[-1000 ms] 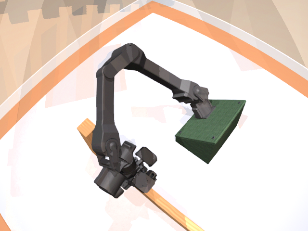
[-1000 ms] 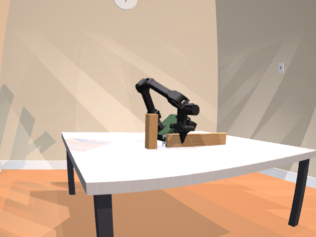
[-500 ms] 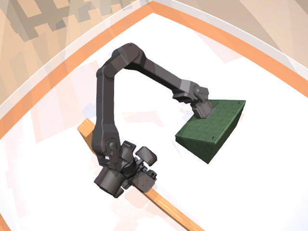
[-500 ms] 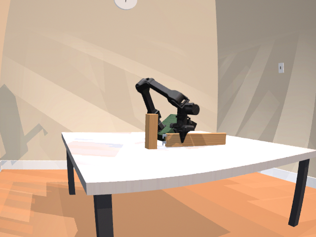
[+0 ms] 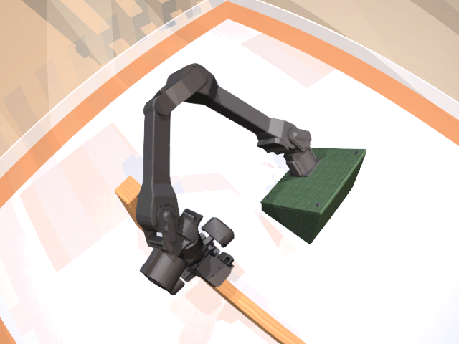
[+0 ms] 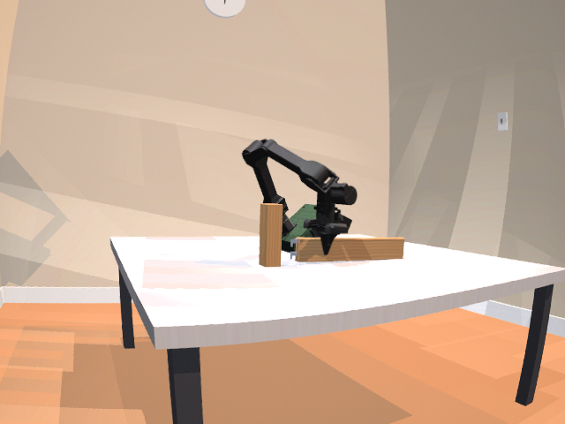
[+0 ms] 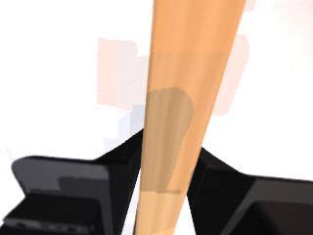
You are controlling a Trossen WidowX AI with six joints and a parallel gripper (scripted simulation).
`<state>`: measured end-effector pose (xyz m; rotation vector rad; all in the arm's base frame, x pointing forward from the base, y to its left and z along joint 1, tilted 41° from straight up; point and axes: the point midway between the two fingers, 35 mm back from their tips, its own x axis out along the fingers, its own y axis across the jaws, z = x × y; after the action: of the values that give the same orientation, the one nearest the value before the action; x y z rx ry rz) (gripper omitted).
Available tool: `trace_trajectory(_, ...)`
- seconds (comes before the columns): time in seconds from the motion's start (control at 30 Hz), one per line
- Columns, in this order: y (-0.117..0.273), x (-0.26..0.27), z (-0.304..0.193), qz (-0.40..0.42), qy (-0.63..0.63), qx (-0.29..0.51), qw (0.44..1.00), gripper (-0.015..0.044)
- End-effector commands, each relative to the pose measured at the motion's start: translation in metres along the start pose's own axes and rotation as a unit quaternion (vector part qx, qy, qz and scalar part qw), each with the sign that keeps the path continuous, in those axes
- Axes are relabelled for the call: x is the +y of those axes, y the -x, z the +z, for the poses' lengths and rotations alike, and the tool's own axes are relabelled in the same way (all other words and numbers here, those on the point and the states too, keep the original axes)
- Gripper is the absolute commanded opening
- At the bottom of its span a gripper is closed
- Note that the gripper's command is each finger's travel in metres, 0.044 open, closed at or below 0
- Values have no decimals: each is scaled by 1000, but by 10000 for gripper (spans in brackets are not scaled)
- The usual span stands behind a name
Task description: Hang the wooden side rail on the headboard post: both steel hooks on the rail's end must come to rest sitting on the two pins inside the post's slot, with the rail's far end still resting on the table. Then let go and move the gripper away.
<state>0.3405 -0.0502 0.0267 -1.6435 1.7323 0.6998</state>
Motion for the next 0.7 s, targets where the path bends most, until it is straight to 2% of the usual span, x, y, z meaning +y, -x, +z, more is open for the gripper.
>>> trace_trajectory(0.0, 4, -1, 2, -3, 1, -2, 1000, 0)
trace_trajectory(0.67, 7, -1, 2, -3, 1, -2, 1000, 0)
